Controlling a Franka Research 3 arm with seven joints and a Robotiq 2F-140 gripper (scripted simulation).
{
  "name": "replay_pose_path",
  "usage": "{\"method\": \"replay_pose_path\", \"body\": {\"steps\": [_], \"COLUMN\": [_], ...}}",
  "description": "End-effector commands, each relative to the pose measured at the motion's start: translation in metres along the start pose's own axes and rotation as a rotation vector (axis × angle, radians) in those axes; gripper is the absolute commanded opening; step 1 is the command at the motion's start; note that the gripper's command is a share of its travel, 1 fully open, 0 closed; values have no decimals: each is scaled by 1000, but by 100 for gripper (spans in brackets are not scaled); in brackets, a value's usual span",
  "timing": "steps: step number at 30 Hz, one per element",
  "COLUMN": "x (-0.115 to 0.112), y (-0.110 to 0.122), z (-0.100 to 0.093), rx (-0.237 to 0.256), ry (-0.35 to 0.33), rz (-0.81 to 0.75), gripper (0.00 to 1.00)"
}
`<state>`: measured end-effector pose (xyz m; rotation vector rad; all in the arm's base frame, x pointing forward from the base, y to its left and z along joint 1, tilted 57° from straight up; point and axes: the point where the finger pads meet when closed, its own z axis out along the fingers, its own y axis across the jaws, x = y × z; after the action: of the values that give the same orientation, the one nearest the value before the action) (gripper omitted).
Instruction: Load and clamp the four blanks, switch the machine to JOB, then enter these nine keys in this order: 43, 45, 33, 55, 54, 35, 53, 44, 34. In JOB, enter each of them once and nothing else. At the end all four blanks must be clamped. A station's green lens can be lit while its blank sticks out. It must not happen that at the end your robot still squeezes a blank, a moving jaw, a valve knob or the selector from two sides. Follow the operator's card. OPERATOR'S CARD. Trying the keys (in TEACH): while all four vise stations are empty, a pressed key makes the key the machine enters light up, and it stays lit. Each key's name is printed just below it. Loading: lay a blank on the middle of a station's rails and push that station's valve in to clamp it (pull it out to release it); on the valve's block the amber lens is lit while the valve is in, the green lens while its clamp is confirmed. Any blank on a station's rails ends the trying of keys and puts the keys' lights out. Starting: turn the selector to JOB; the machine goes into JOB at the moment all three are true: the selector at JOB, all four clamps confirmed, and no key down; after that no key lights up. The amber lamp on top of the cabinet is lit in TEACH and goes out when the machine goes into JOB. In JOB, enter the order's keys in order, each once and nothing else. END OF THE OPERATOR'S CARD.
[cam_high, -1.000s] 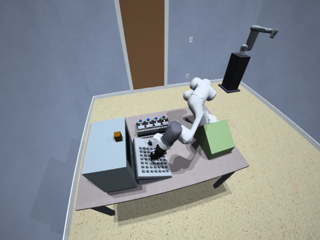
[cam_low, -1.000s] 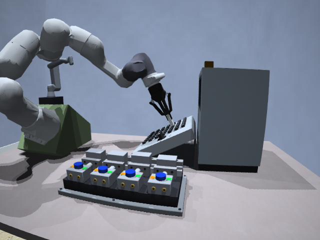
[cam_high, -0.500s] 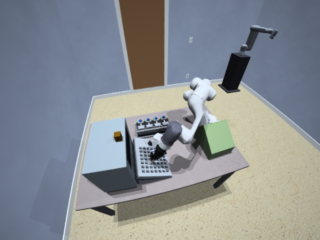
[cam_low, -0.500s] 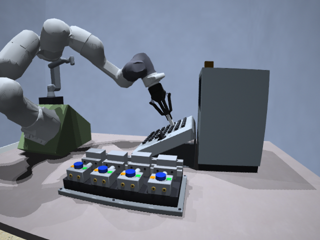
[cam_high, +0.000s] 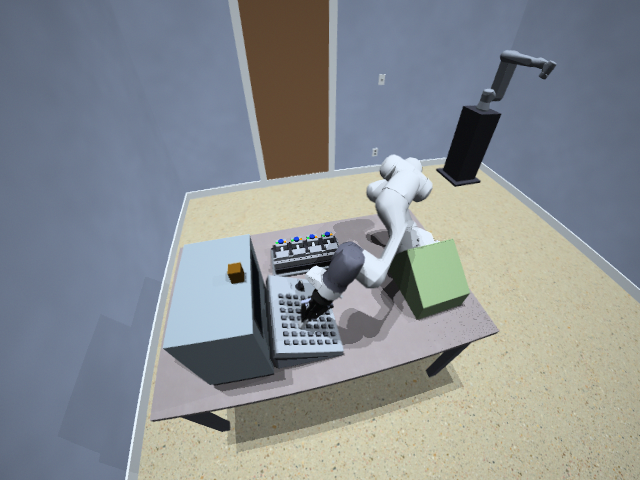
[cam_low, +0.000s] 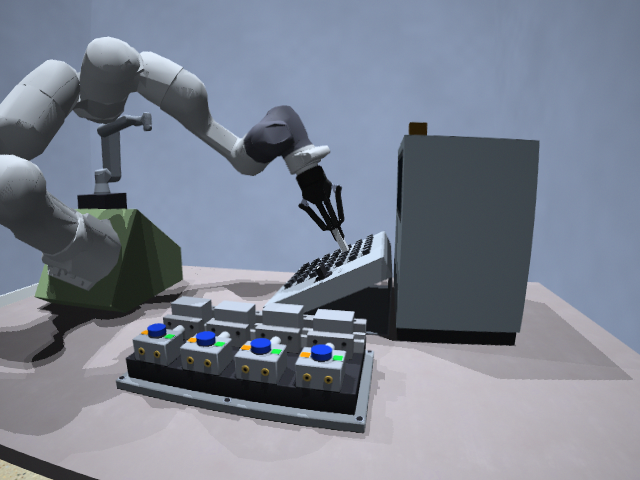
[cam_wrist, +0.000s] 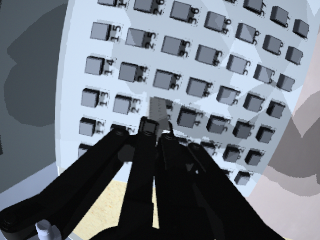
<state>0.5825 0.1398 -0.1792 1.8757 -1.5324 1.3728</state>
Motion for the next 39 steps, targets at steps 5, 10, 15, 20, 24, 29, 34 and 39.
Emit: {"method": "replay_pose_path", "body": {"steps": [5, 10, 15, 20, 24, 29, 34, 39], "x": [-1, -1, -1, -1, -1, -1, -1, -1], "y": [1, 1, 1, 1, 1, 1, -4, -15], "z": [-6, -15, -24, -30, -32, -34, -34, -34], "rx": [1, 1, 1, 1, 1, 1, 1, 1], "ry": [-1, -1, -1, -1, -1, -1, -1, 0], "rz": [-8, -8, -8, -8, -8, -8, -8, -8], "gripper": [0, 0, 0, 0, 0, 0, 0, 0]}}
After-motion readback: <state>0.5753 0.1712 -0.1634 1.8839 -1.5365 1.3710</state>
